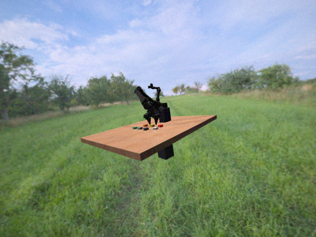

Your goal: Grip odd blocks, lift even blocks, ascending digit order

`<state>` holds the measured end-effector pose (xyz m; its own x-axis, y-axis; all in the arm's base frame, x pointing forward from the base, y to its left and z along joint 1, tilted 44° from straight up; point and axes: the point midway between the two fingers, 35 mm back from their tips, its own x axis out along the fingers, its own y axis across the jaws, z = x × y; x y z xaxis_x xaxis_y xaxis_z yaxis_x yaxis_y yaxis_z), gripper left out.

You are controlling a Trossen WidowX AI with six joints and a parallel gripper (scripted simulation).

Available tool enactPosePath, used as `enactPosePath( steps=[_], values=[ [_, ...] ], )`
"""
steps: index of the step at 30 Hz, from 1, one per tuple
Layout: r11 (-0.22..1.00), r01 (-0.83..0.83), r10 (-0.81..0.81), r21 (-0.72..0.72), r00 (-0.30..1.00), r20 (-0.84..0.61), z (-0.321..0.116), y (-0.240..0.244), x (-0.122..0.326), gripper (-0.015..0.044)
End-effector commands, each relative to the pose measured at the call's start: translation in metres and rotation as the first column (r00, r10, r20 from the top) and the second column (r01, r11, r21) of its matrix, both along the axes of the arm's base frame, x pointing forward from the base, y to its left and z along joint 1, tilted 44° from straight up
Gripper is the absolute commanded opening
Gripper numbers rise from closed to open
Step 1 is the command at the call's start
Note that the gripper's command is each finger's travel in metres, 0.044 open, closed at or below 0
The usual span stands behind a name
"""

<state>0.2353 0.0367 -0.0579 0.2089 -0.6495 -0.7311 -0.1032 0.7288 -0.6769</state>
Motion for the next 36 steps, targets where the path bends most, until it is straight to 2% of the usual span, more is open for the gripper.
enactPosePath(
  steps=[1, 3, 14, 29, 36],
  values=[
    [1.000, -0.003, 0.002, -0.013, 1.000, -0.010, -0.0057, -0.0082, -0.0023, 0.0400],
    [1.000, -0.003, 0.002, -0.013, 1.000, -0.010, -0.0064, -0.0089, -0.0022, 0.0400],
    [1.000, -0.003, 0.002, -0.013, 1.000, -0.010, -0.0064, -0.0089, -0.0022, 0.0120],
    [1.000, -0.003, 0.002, -0.013, 1.000, -0.010, -0.0064, -0.0089, -0.0022, 0.0120],
    [1.000, -0.003, 0.002, -0.013, 1.000, -0.010, -0.0064, -0.0089, -0.0022, 0.0304]
  ],
)
